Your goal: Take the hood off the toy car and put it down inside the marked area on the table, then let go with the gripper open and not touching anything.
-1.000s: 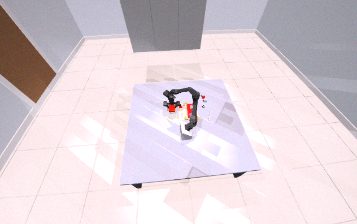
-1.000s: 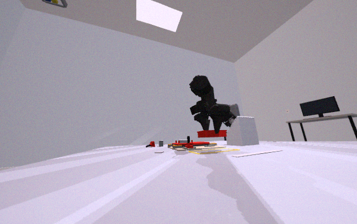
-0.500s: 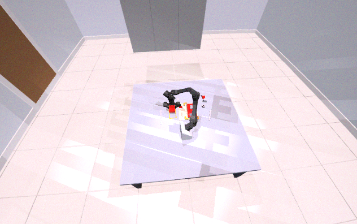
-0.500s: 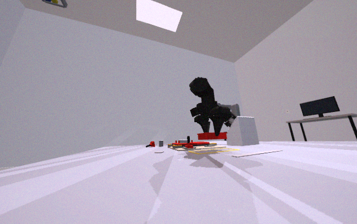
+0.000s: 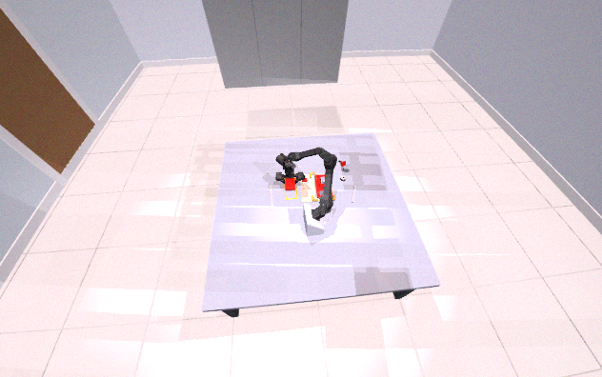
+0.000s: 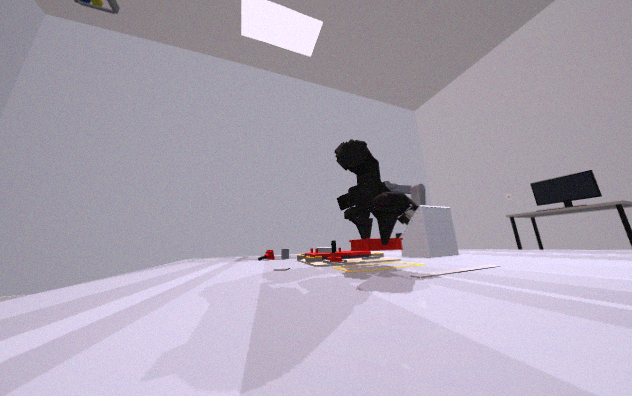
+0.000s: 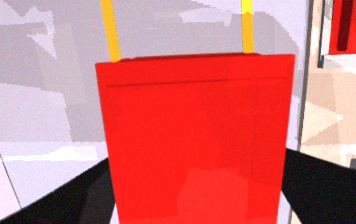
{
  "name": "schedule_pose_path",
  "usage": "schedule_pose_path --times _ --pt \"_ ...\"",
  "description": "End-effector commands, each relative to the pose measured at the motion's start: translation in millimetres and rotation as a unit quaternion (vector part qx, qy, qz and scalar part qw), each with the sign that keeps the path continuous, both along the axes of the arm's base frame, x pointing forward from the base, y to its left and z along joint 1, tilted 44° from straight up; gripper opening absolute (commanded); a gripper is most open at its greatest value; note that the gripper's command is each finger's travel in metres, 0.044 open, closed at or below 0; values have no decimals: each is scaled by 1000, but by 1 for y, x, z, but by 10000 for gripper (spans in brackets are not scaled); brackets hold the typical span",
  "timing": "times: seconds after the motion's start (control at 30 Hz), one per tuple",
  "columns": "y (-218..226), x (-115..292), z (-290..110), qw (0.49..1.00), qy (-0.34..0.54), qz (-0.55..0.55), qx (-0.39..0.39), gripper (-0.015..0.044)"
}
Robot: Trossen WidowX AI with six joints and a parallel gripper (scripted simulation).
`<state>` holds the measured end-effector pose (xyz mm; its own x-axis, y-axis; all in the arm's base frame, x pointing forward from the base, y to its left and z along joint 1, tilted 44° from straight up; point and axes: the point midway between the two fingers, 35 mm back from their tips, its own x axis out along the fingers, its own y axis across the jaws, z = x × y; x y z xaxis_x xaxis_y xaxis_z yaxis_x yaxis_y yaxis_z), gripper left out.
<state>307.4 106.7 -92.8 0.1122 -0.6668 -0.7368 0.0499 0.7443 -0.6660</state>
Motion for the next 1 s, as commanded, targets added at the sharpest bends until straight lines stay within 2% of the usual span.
schedule_pose_path --times 0.0,0.97 --pt "-5 -2 -4 1000 5 0 -5 0" --pt "-12 -2 -10 1000 5 0 -6 0"
